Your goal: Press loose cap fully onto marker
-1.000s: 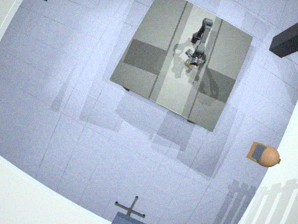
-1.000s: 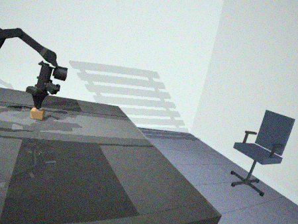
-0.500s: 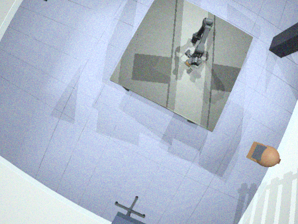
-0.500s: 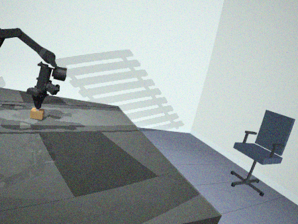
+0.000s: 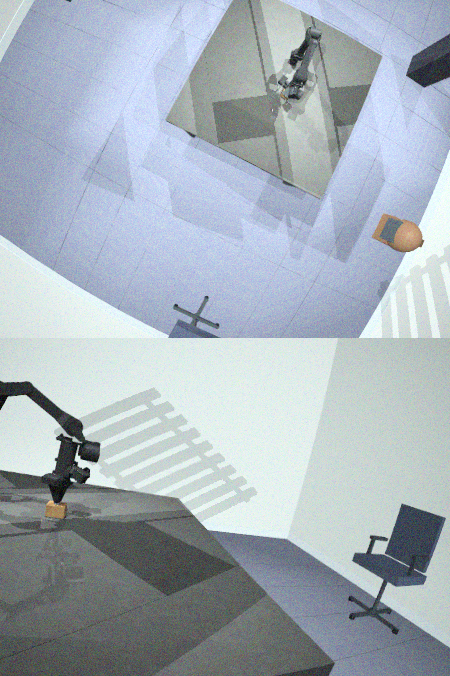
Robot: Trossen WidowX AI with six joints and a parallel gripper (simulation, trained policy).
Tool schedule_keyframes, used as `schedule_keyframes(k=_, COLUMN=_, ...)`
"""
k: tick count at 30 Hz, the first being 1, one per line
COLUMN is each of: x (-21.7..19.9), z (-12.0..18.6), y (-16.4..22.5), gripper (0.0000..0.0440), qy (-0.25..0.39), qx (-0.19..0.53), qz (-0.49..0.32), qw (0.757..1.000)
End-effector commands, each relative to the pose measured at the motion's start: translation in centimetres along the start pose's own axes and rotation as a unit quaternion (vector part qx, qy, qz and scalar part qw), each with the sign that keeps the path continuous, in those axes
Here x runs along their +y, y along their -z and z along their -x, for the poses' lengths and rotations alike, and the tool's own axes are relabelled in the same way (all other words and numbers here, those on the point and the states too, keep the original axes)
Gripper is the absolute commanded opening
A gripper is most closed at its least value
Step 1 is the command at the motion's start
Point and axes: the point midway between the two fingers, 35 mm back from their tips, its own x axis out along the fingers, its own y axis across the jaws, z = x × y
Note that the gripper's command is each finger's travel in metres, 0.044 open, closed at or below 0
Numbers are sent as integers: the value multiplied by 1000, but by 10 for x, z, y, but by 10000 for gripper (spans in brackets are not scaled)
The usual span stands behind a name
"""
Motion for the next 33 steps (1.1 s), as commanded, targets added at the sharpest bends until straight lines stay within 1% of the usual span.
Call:
schedule_keyframes(k=1, x=-14, z=-9, y=5, gripper=167, qy=23, qx=16, qz=-4, qw=1000)
schedule_keyframes(k=2, x=-15, z=-9, y=7, gripper=181, qy=22, qx=18, qz=-3, qw=1000)
schedule_keyframes(k=4, x=-15, z=-9, y=9, gripper=222, qy=20, qx=19, qz=-1, qw=1000)
schedule_keyframes(k=10, x=-14, z=-4, y=13, gripper=377, qy=14, qx=12, qz=7, qw=1000)
schedule_keyframes(k=12, x=-14, z=-1, y=13, gripper=426, qy=10, qx=4, qz=10, qw=1000)
schedule_keyframes(k=13, x=-13, z=1, y=12, gripper=440, qy=8, qx=0, qz=11, qw=1000)
schedule_keyframes(k=19, x=-11, z=16, y=9, gripper=440, qy=-3, qx=-25, qz=12, qw=1000)
schedule_keyframes(k=25, x=-9, z=42, y=7, gripper=440, qy=-11, qx=-46, qz=17, qw=999)
schedule_keyframes(k=33, x=-9, z=60, y=8, gripper=440, qy=-21, qx=-62, qz=28, qw=997)
